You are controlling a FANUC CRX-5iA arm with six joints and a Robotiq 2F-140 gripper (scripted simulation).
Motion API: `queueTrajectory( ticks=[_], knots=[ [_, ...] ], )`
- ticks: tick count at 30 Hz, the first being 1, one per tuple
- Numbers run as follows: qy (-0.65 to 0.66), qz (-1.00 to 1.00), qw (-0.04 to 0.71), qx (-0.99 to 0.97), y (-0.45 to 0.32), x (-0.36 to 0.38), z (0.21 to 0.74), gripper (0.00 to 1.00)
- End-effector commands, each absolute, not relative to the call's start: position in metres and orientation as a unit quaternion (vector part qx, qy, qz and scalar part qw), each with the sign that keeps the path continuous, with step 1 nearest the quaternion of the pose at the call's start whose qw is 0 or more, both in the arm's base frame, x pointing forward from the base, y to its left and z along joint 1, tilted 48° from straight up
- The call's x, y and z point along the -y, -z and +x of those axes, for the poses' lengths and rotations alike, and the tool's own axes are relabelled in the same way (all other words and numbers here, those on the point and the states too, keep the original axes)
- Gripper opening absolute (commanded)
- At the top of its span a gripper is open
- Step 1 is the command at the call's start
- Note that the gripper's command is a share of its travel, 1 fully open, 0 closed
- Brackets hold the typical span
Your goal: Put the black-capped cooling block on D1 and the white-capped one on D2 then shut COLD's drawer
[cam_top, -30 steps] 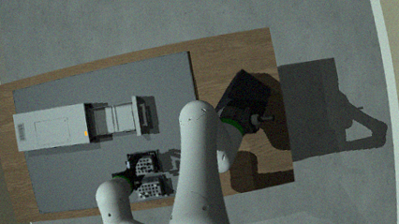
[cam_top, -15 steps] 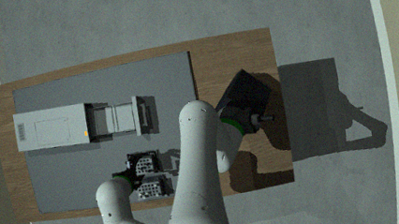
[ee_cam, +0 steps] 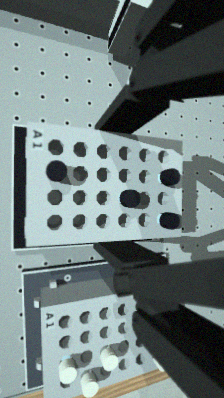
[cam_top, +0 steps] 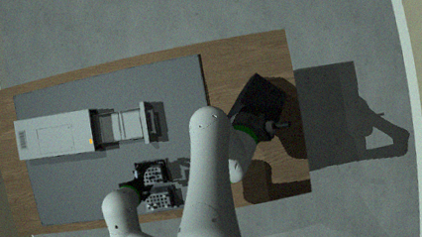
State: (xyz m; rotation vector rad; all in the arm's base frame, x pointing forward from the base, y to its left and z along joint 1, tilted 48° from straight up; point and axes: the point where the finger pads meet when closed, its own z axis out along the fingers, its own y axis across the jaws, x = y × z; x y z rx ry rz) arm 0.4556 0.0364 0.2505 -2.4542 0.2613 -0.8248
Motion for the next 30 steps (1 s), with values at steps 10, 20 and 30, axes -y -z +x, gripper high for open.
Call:
queueTrajectory(
  ticks=[10, 20, 30],
  knots=[
    [0.306, -0.909, 0.266, -0.097, -0.2503, -0.0366, 0.4566, 0.10],
    [0.306, -0.909, 0.266, -0.097, -0.2492, -0.0372, 0.4576, 0.10],
    [0.306, -0.909, 0.266, -0.097, -0.2483, -0.0378, 0.4584, 0.10]
  ],
)
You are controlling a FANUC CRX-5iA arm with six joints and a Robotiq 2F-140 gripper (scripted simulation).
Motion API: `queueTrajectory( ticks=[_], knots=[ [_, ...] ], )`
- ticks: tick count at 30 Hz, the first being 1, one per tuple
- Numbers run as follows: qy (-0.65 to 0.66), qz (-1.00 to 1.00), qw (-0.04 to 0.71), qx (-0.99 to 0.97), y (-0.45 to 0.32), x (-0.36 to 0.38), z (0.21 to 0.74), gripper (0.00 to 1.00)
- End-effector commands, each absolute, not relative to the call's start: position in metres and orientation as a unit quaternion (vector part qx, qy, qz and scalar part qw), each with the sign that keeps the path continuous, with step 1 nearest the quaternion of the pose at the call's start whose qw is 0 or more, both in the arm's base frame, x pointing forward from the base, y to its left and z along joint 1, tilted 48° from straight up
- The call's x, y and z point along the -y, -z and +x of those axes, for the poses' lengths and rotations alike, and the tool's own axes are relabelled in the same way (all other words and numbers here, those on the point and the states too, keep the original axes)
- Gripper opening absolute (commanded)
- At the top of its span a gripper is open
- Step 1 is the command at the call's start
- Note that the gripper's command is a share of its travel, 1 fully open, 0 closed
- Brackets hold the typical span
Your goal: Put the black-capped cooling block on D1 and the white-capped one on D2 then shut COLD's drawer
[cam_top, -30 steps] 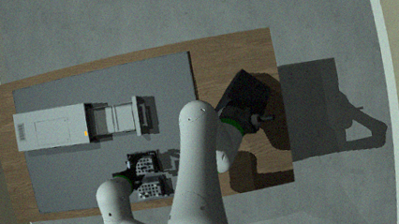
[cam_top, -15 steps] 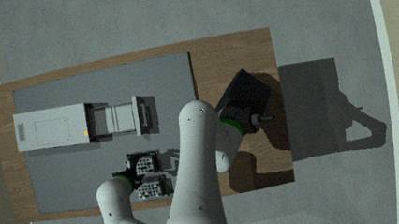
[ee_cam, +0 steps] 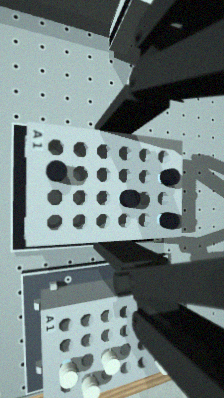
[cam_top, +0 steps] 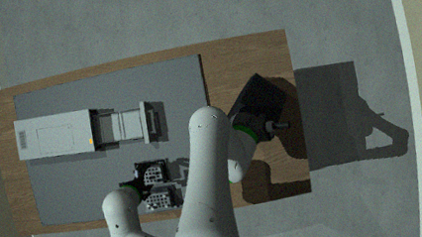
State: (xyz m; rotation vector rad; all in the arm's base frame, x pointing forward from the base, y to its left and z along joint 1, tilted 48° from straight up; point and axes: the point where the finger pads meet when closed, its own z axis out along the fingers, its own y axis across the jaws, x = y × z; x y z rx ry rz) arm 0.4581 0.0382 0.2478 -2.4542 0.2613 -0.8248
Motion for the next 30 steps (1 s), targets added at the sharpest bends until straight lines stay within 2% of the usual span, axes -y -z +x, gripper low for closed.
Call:
queueTrajectory(
  ticks=[1, 30],
  knots=[
    [0.306, -0.909, 0.266, -0.097, -0.2482, -0.0379, 0.4585, 0.10],
    [0.306, -0.909, 0.266, -0.097, -0.2453, -0.0397, 0.4611, 0.10]
  ],
)
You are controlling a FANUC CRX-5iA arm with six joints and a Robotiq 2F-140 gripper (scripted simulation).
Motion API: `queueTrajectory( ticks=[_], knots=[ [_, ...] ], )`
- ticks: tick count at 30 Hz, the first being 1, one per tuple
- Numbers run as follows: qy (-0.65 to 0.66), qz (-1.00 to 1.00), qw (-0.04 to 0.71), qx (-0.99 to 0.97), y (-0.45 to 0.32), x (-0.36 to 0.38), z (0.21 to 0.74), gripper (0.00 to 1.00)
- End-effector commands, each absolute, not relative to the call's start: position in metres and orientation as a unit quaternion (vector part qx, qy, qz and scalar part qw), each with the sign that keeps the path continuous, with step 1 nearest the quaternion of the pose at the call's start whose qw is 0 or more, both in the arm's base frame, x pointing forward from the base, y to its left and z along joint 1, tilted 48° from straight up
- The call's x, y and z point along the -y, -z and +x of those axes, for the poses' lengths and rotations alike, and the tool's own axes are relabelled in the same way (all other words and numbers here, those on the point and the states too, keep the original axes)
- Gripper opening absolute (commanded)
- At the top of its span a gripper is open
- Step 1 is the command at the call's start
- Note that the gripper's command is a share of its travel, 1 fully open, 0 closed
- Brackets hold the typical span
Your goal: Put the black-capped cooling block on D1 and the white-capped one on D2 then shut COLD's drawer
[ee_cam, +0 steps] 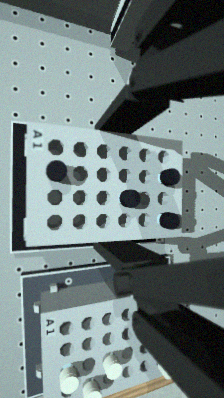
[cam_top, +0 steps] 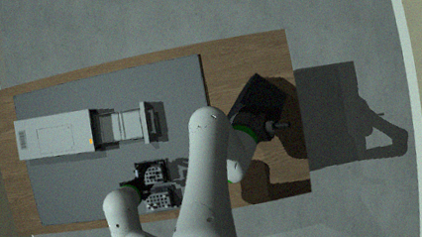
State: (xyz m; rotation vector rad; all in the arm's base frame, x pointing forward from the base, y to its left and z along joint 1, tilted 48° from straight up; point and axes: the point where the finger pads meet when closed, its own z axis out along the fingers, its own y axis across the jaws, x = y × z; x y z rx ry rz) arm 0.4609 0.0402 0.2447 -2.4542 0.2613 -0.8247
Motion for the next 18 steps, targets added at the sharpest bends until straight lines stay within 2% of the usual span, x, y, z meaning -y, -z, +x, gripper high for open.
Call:
queueTrajectory(
  ticks=[1, 18],
  knots=[
    [0.306, -0.909, 0.266, -0.097, -0.2453, -0.0397, 0.4611, 0.10],
    [0.306, -0.909, 0.266, -0.097, -0.2436, -0.0408, 0.4626, 0.10]
  ],
)
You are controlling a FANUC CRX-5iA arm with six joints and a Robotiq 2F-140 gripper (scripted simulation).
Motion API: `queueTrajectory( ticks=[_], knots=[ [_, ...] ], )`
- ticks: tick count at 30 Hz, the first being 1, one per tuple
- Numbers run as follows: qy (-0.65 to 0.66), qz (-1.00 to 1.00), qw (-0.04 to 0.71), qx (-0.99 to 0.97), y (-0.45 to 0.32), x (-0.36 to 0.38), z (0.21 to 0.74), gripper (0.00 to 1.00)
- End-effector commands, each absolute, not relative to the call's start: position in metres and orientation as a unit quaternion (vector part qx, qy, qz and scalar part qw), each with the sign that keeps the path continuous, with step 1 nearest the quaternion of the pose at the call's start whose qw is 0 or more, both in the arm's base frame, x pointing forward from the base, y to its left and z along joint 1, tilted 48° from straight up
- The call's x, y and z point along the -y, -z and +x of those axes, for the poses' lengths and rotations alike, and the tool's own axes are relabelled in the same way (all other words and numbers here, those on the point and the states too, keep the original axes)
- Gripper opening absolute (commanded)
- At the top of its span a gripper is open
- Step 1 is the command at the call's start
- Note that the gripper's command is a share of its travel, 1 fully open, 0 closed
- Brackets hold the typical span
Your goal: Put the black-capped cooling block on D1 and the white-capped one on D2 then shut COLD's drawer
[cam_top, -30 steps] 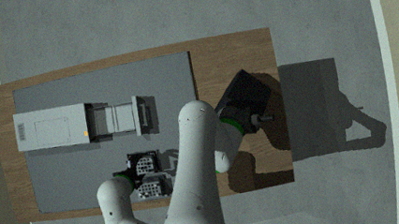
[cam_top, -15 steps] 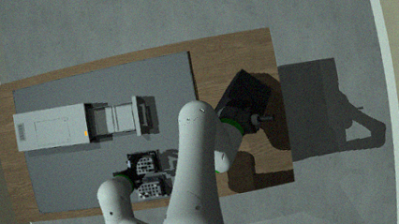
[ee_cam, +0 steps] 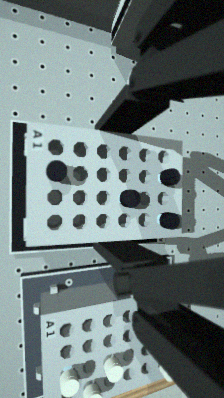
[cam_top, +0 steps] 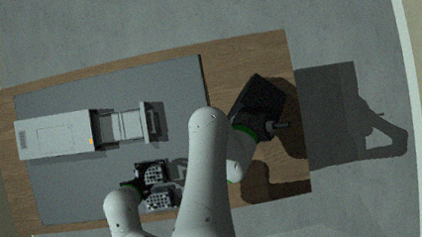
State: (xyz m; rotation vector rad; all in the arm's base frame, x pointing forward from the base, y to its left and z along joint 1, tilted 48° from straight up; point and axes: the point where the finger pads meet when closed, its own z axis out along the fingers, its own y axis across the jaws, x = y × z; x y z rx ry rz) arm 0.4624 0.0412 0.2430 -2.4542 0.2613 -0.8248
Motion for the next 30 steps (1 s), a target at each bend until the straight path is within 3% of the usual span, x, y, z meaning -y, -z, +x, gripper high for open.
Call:
queueTrajectory(
  ticks=[1, 30],
  knots=[
    [0.306, -0.909, 0.266, -0.097, -0.2435, -0.0408, 0.4627, 0.10],
    [0.306, -0.909, 0.266, -0.097, -0.2405, -0.0428, 0.4654, 0.10]
  ],
)
